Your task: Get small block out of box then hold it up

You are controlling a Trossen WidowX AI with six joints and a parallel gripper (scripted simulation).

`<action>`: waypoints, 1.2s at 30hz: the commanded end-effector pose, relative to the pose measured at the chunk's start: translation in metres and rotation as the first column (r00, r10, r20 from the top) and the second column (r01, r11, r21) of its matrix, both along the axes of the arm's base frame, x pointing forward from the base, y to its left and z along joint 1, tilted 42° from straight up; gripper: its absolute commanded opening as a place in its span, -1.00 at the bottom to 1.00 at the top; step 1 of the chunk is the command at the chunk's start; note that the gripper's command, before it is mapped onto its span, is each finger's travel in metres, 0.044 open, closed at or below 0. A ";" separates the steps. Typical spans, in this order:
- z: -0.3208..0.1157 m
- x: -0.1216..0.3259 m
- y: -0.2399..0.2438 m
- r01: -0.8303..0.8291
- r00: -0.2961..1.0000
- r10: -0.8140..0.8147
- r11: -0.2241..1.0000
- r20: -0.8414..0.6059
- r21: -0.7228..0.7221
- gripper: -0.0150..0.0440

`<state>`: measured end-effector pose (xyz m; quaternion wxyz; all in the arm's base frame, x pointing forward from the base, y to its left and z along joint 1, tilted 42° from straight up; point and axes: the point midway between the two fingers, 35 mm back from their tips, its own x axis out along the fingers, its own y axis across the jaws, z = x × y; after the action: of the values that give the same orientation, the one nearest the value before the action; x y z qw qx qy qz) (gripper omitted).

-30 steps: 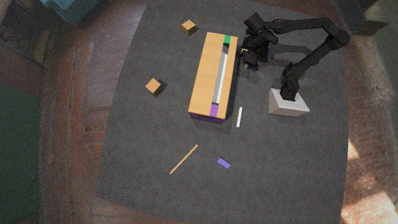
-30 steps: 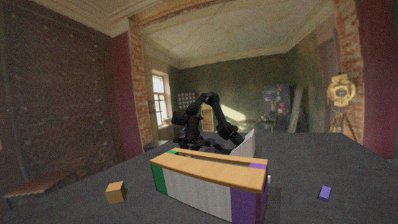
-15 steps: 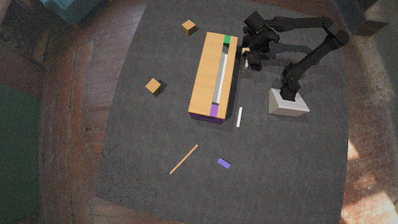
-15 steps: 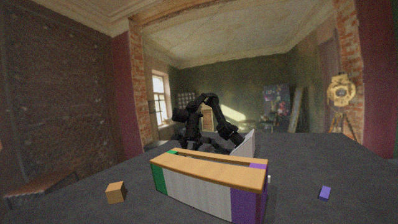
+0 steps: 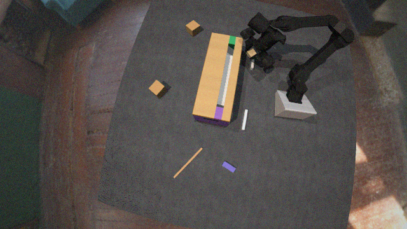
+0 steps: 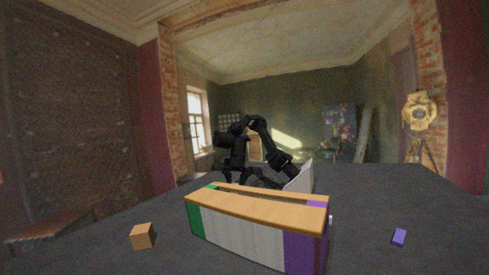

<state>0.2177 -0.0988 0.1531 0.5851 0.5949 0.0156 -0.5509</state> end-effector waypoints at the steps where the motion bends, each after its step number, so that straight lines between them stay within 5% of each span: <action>1: 0.002 0.002 0.004 -0.138 0.982 0.127 0.988 -0.137 -0.074 -0.49; 19: 0.002 0.000 0.019 -0.649 0.623 0.424 0.749 -0.657 -0.132 -0.49; 36: 0.005 -0.002 0.032 -0.928 0.022 0.351 0.355 -0.936 0.111 -0.49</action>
<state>0.2142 -0.0704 0.1546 0.8177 0.0076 0.4059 -0.4081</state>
